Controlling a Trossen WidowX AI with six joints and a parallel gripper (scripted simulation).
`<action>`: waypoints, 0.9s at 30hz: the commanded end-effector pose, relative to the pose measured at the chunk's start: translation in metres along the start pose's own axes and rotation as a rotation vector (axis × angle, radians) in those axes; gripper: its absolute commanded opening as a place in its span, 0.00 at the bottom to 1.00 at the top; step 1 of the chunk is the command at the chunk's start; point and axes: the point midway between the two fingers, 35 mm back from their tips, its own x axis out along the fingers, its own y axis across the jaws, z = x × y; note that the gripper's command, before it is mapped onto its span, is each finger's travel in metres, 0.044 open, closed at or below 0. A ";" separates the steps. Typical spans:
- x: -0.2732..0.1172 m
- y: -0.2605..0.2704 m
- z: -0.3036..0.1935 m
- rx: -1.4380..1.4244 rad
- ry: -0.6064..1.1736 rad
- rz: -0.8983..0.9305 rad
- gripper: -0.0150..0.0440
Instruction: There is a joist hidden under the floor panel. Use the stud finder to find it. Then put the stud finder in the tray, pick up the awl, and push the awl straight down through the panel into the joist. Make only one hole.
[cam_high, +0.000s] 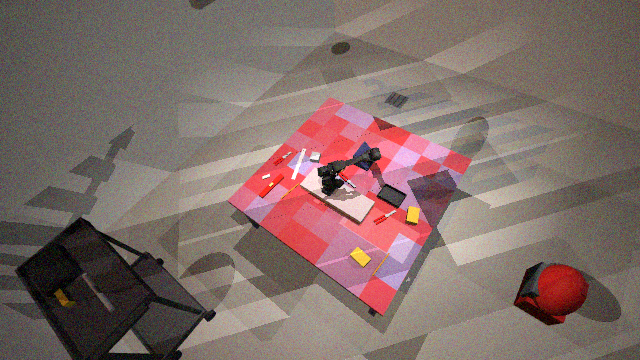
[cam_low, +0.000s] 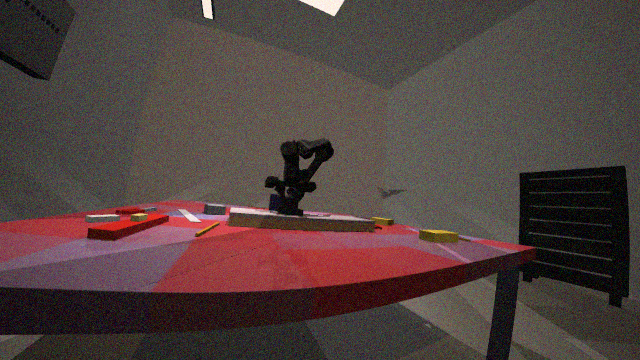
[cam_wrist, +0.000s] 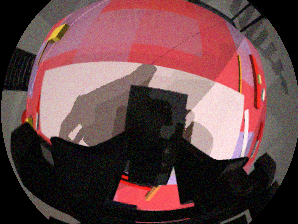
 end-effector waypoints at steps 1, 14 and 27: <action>0.001 0.015 0.000 -0.004 0.000 0.007 0.25; 0.001 0.052 0.000 -0.003 0.000 0.009 0.25; 0.000 0.089 0.000 -0.003 0.000 0.011 0.25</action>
